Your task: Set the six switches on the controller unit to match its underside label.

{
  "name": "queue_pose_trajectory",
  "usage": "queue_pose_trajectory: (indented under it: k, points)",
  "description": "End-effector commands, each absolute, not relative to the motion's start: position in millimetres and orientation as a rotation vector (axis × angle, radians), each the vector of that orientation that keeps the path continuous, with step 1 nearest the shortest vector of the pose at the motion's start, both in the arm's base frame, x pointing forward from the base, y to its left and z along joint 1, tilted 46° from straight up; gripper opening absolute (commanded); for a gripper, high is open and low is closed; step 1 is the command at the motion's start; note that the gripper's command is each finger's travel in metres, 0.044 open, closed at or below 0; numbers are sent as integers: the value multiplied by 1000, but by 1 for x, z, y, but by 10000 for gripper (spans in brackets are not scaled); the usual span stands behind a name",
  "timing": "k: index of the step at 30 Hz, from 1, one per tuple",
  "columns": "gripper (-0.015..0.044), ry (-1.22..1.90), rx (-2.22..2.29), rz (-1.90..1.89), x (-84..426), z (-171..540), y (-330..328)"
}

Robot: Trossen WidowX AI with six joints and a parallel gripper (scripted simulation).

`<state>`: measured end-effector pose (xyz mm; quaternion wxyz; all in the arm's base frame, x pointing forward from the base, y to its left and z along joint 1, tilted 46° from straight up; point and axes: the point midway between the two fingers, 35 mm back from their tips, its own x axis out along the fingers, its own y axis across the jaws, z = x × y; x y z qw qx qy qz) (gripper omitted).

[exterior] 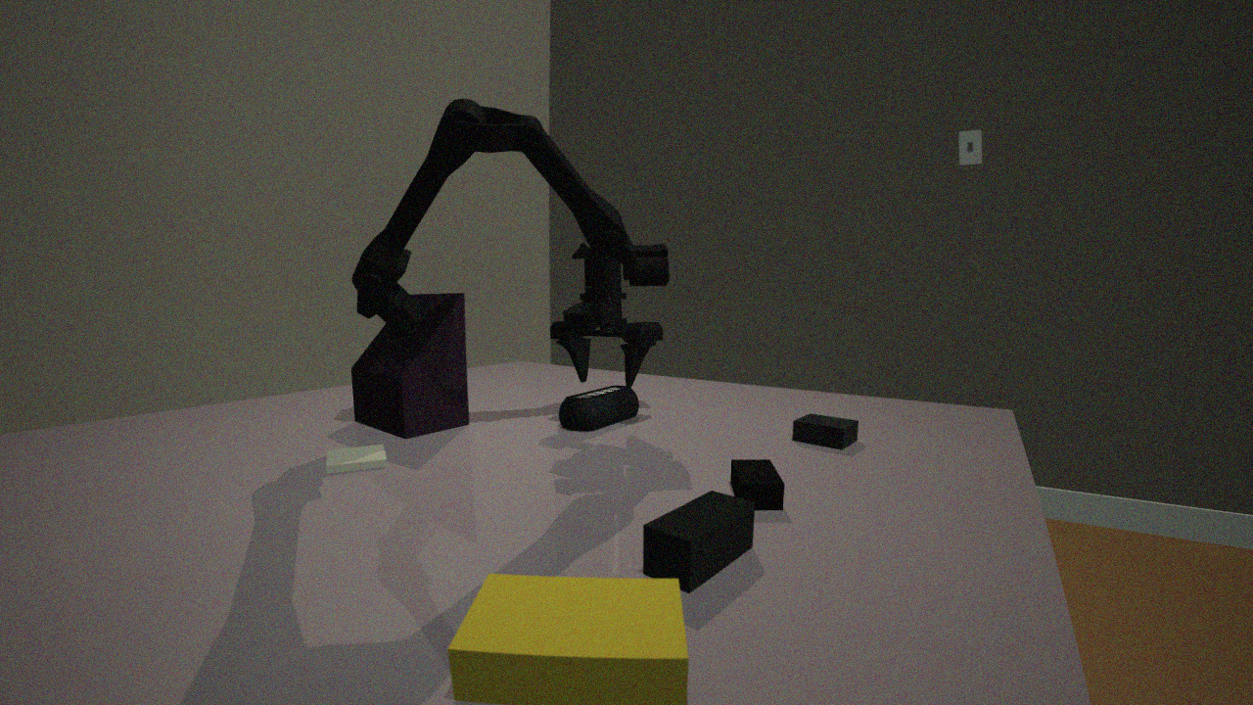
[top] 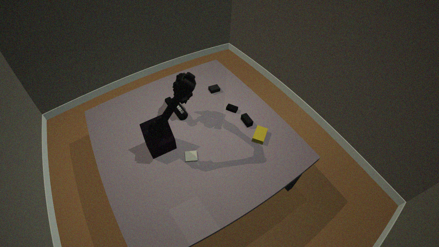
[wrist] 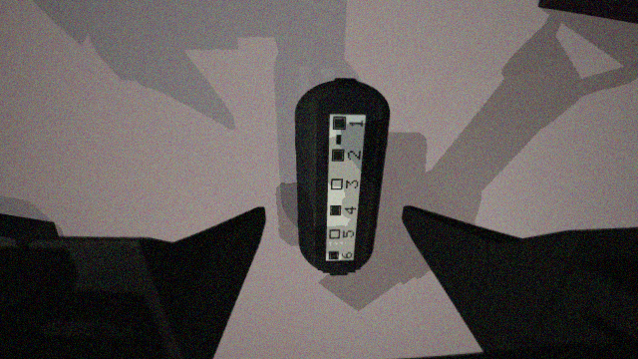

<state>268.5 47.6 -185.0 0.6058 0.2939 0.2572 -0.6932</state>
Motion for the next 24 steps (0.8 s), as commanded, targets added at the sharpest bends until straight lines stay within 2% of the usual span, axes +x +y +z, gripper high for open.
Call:
queue_pose_trajectory:
  k: [1,15,18,24]
  points:
    - [440,601,657,-1607,263,-182,44]
    - [440,601,657,-1607,263,-182,44]
    - [361,638,622,-1591,264,-182,44]
    - [204,945,314,-1425,268,-183,47]
